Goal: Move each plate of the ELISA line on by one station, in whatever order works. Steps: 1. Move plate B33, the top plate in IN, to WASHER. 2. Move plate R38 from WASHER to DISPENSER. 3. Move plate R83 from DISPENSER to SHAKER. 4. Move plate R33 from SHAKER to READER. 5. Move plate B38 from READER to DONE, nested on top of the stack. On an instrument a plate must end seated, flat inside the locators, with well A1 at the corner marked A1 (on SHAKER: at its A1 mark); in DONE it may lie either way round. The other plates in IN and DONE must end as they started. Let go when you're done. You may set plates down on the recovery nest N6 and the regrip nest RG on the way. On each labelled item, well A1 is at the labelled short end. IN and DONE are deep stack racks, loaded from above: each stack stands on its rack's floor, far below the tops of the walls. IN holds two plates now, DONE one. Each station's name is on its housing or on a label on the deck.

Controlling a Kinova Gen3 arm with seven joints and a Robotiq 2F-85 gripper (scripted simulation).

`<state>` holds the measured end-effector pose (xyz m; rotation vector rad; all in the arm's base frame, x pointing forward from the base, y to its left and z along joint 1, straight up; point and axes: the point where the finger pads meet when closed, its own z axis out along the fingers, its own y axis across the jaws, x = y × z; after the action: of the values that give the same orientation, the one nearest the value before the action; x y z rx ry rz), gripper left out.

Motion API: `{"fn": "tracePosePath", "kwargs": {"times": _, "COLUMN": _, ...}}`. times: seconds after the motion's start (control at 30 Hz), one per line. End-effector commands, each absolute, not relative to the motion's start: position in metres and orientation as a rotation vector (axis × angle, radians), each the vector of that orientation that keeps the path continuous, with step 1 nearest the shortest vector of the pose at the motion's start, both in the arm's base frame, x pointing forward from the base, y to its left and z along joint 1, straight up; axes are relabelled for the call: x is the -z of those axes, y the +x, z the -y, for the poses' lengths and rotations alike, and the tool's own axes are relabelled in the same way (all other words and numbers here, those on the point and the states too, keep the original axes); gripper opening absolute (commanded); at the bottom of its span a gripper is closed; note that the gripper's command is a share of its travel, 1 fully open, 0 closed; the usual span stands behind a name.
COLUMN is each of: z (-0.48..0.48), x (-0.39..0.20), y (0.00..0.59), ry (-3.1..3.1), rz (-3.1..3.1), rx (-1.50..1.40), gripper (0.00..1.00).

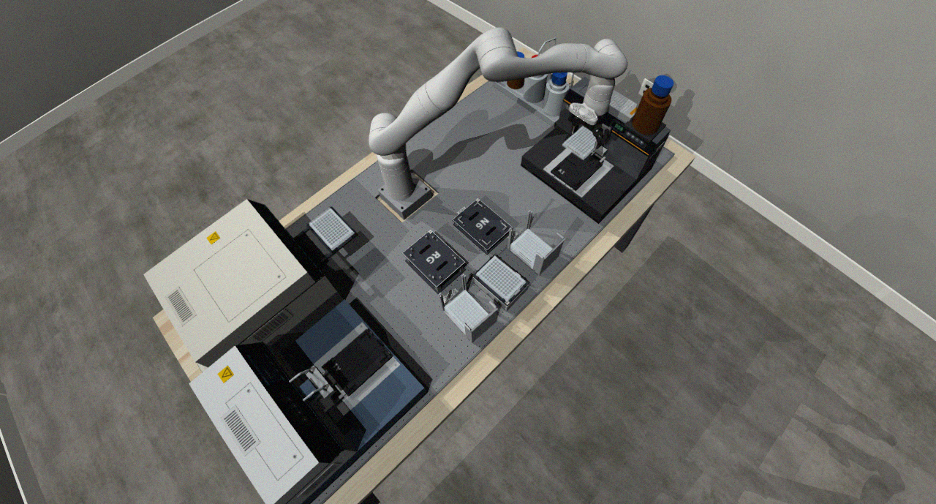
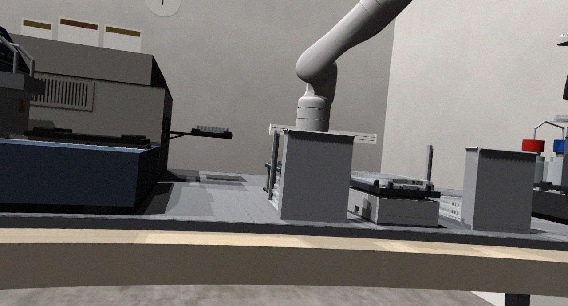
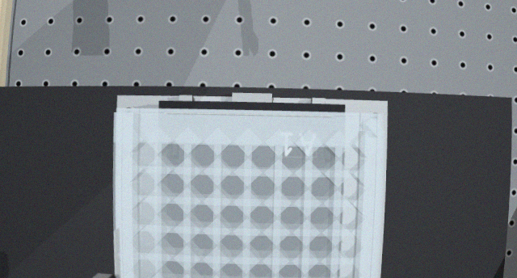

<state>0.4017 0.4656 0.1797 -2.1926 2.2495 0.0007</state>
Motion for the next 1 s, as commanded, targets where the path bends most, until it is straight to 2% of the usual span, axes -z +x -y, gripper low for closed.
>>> {"fn": "tracePosePath", "kwargs": {"times": 0.0, "z": -0.466, "x": -0.181, "y": 0.402, "ry": -2.191, "rz": -2.247, "rx": -0.001, "gripper": 0.94}}
{"fn": "tracePosePath", "kwargs": {"times": 0.97, "z": -0.466, "x": -0.161, "y": 0.402, "ry": -2.191, "rz": -2.247, "rx": -0.001, "gripper": 0.94}}
